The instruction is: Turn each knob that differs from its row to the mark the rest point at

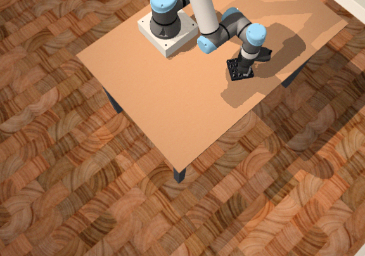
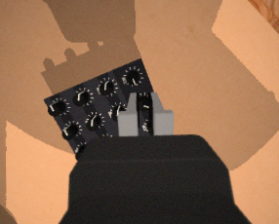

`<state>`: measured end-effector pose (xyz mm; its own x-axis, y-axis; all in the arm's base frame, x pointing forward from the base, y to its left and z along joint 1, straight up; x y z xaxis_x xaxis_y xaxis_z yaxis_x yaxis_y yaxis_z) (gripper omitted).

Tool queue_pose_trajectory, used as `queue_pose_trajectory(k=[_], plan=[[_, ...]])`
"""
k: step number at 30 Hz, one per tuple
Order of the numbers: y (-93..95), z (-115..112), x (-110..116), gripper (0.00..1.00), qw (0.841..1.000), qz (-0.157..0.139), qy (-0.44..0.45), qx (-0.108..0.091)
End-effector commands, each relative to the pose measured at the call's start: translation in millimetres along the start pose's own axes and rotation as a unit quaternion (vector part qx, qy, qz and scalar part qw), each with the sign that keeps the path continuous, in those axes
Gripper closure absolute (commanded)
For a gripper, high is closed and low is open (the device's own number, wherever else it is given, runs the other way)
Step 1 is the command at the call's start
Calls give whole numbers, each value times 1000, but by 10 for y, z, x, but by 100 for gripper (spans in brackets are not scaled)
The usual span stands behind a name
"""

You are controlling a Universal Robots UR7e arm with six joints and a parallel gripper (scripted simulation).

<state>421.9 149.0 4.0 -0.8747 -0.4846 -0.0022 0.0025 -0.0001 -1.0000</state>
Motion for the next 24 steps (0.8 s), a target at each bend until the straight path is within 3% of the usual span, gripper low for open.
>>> queue_pose_trajectory(k=[1,24], plan=[[-4,2,-4,70,1000,1,0,0],[-4,2,-4,70,997,1,71,0]])
Point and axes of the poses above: the point where the finger pads meet when closed, its own y axis out along the fingers, its own z axis across the jaws, x = y × z, the point moved 3 cm from there along -y, back along the fingers, and after that the axes turned 13 degrees about y, right-handed, at the moved point
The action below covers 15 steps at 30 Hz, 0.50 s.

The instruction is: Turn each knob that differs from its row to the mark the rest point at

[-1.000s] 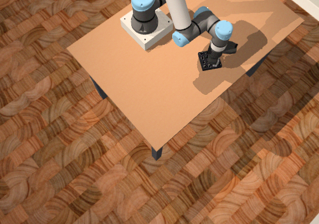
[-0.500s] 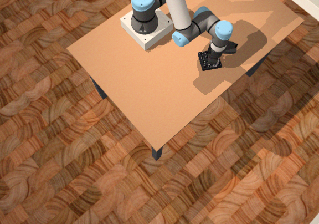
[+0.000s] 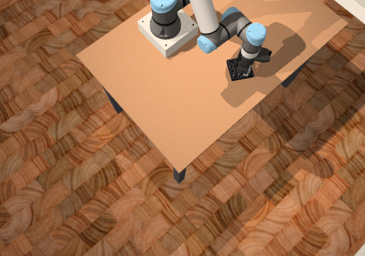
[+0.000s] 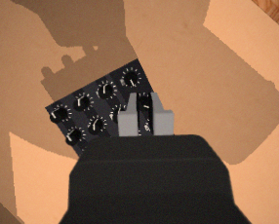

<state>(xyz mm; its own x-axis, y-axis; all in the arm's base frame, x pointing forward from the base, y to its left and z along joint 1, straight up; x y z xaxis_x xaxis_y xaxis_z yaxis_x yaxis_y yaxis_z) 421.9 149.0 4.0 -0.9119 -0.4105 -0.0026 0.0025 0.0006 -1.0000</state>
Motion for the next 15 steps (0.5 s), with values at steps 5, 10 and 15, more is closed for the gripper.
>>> queue_pose_trajectory(k=[5,10,15], plan=[[-4,1,-4,70,999,1,54,1],[-4,1,-4,70,995,1,100,1],[-4,1,-4,70,989,1,150,0]])
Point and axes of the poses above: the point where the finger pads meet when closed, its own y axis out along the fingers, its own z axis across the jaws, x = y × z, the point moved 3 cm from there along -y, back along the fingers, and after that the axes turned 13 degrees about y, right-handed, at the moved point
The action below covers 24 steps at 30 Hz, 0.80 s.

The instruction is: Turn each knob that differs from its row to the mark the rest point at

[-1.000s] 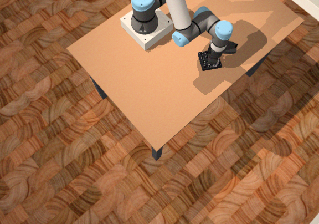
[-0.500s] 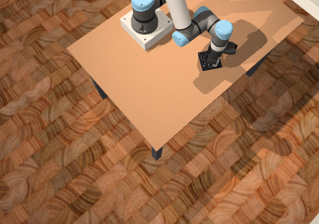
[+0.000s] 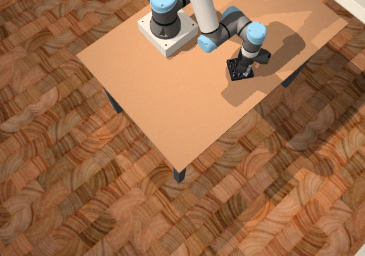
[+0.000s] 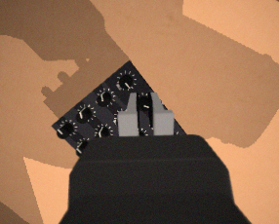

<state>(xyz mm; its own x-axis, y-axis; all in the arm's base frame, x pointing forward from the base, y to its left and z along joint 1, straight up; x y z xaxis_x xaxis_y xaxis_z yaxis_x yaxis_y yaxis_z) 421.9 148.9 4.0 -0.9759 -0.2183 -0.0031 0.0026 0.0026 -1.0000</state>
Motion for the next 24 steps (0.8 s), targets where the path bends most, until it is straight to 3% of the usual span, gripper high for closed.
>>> queue_pose_trajectory(k=[1,24], plan=[[-4,-1,-4,70,998,0,60,1],[-4,-1,-4,70,972,1,235,1]])
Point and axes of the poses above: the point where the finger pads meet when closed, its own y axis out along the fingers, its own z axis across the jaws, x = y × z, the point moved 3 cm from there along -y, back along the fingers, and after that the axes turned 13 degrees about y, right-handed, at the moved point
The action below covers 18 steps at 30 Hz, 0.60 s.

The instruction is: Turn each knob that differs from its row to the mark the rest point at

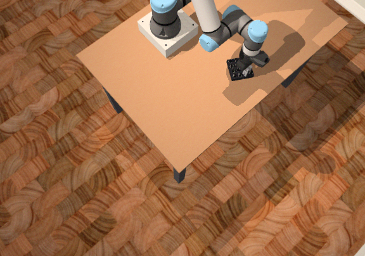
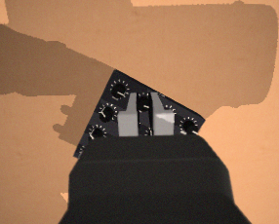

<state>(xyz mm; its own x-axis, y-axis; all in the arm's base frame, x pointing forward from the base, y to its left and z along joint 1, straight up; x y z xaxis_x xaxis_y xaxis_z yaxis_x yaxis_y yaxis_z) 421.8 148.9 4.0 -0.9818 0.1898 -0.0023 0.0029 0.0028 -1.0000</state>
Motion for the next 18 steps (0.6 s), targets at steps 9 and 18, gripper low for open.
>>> queue_pose_trajectory(k=[9,18], plan=[[-4,-2,-4,70,997,1,75,1],[-4,-2,-4,70,996,1,87,1]])
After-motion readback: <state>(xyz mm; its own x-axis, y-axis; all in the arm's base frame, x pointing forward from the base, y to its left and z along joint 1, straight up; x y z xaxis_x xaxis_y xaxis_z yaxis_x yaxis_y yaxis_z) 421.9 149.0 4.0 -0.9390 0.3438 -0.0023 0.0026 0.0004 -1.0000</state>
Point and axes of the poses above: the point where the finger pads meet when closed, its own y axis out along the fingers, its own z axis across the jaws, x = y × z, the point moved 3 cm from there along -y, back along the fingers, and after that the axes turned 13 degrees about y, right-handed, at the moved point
